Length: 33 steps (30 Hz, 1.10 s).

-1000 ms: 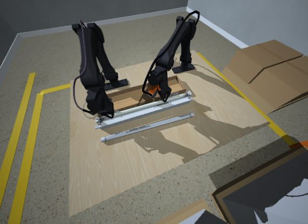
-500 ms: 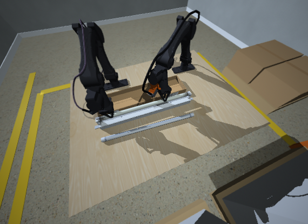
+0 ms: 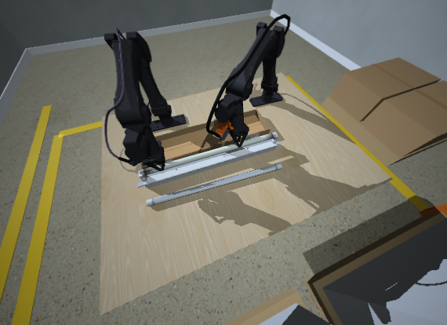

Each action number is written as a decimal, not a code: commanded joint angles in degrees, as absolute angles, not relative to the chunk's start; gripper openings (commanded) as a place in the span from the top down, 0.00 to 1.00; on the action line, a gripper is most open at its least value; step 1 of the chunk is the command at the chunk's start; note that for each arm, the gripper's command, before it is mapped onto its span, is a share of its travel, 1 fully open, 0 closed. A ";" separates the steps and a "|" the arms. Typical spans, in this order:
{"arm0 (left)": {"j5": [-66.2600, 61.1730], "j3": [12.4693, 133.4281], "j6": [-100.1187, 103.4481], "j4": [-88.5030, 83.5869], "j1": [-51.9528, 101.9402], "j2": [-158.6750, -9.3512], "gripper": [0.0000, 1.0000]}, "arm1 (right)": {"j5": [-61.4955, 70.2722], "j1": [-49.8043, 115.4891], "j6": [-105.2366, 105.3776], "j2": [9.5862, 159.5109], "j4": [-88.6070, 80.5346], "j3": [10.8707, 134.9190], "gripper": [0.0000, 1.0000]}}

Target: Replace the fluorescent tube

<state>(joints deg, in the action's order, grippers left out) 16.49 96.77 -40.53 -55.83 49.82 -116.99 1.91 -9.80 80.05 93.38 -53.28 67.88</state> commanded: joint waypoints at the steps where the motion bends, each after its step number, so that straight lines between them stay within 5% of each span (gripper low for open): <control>1: 16.99 98.72 -40.27 -56.78 50.00 -114.73 0.89 | 1.47 -9.62 79.98 91.95 -54.71 70.00 0.89; 33: 16.82 101.92 -40.20 -60.48 50.33 -114.32 0.89 | 1.73 -9.75 80.38 91.47 -58.59 73.04 0.89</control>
